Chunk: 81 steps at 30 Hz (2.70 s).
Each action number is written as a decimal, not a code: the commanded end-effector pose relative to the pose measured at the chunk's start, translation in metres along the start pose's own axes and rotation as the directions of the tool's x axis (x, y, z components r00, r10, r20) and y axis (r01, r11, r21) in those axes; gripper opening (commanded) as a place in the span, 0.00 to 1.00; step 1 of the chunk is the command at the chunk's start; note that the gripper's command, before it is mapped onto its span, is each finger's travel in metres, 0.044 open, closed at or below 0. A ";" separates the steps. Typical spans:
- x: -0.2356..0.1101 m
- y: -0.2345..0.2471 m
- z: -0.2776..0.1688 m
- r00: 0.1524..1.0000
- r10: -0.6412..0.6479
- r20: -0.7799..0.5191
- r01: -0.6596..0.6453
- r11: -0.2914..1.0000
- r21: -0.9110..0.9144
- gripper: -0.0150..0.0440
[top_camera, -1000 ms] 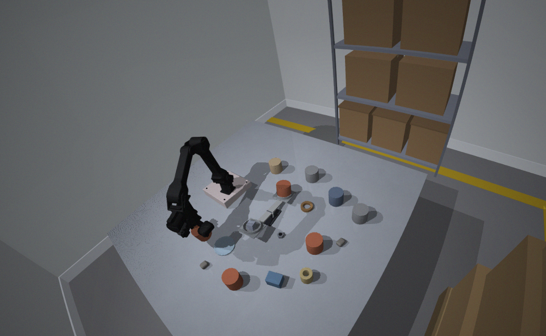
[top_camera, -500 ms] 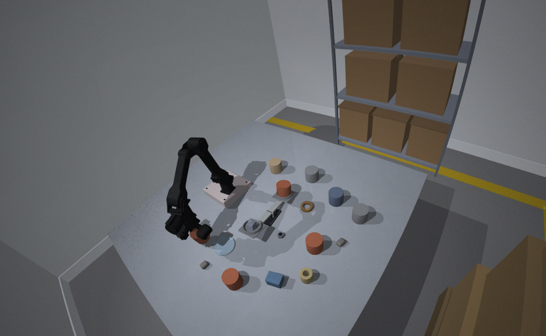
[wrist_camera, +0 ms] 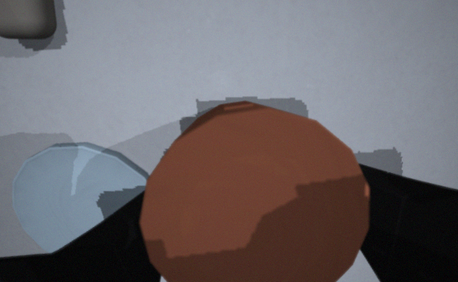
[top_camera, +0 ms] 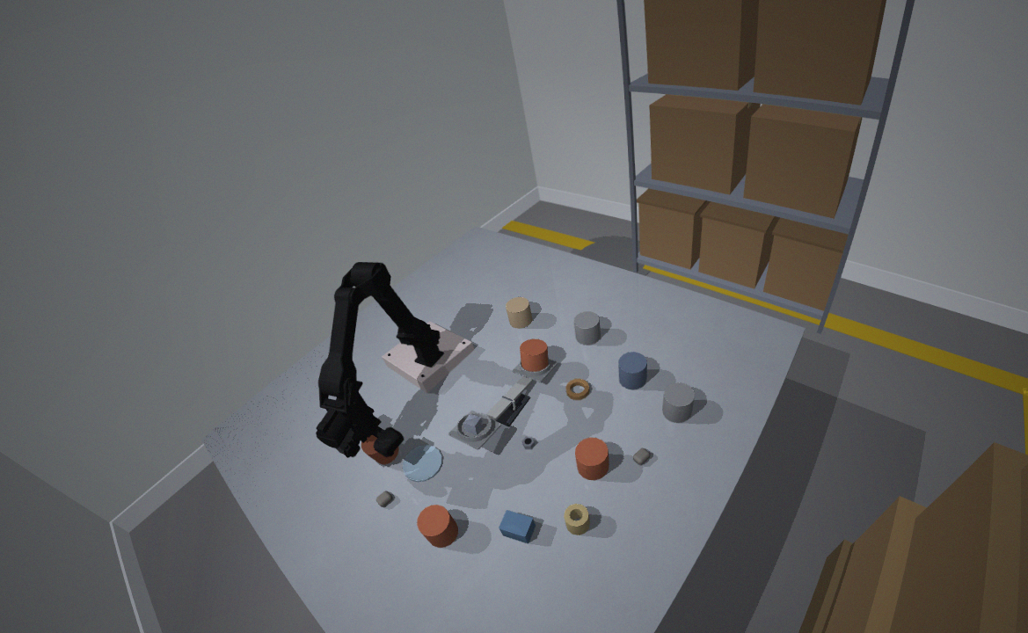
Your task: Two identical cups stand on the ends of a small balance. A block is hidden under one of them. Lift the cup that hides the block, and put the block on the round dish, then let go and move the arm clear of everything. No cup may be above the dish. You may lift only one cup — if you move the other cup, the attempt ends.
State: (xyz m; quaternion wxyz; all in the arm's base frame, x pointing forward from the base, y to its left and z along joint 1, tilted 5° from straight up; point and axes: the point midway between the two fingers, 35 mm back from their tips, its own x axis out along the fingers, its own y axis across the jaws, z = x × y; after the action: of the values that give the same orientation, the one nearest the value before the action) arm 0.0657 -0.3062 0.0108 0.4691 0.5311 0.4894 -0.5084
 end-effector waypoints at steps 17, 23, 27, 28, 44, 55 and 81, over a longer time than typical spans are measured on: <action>0.004 0.000 0.000 1.000 -0.001 -0.002 0.001 1.000 0.000 0.92; -0.049 -0.001 -0.001 1.000 -0.003 -0.003 0.003 1.000 -0.006 1.00; -0.049 -0.001 -0.001 1.000 -0.003 -0.003 0.003 1.000 -0.006 1.00; -0.049 -0.001 -0.001 1.000 -0.003 -0.003 0.003 1.000 -0.006 1.00; -0.101 0.192 -0.127 1.000 0.019 -0.012 -0.021 0.985 -0.169 0.69; -0.095 0.205 -0.146 1.000 0.019 -0.018 -0.022 0.984 -0.178 0.69; -0.056 0.206 -0.147 1.000 0.019 -0.018 -0.022 0.984 -0.178 0.69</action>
State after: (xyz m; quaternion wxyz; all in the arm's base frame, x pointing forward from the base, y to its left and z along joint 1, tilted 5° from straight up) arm 0.2835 -0.1807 0.0803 0.5201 0.4943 0.5300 -0.4520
